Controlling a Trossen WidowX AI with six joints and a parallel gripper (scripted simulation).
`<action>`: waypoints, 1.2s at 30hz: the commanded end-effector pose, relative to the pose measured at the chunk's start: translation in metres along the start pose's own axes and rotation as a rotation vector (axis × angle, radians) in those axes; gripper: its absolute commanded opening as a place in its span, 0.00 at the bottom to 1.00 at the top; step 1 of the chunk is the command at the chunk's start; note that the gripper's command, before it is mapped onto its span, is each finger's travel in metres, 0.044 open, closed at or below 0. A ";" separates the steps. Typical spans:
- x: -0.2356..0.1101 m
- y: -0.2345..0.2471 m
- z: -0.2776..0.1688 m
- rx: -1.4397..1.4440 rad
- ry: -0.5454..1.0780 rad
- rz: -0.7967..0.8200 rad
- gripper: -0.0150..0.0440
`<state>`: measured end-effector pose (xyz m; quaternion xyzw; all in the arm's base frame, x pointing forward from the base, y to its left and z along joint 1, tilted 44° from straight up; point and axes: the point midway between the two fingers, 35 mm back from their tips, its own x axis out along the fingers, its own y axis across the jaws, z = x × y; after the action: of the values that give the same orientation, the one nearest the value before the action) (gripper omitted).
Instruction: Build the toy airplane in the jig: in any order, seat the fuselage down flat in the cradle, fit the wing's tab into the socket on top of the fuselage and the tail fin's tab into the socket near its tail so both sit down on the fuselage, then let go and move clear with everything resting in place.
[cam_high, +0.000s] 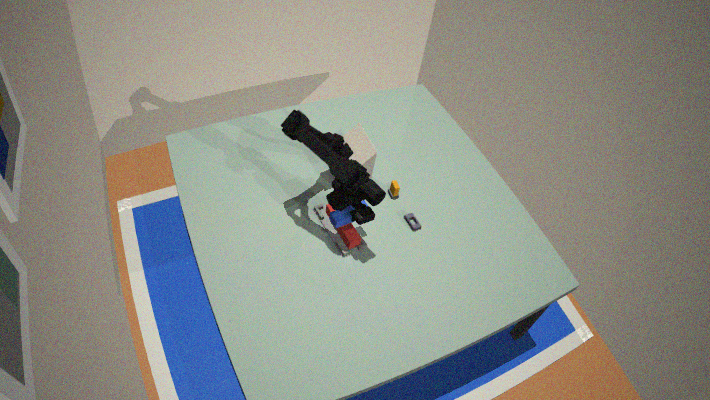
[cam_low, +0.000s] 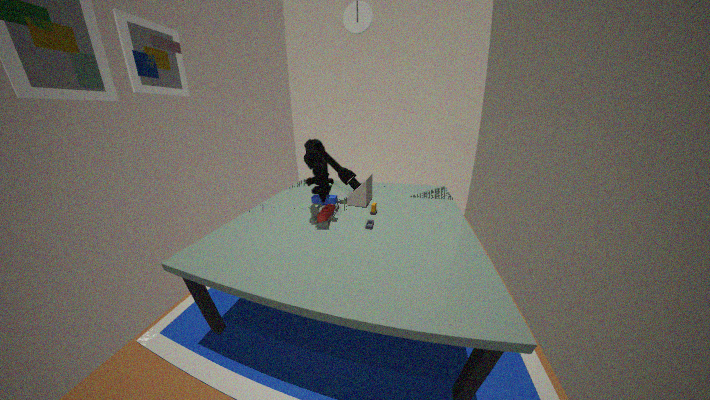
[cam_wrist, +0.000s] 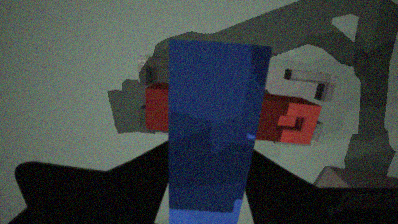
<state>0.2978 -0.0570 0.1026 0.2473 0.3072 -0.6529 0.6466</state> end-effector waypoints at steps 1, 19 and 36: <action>0.000 -0.002 0.003 0.028 -0.004 0.005 0.34; 0.000 -0.001 0.003 0.028 -0.004 0.005 0.58; 0.027 0.000 0.004 0.028 -0.004 0.006 0.58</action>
<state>0.2967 -0.0746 0.0891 0.2583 0.2961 -0.6558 0.6446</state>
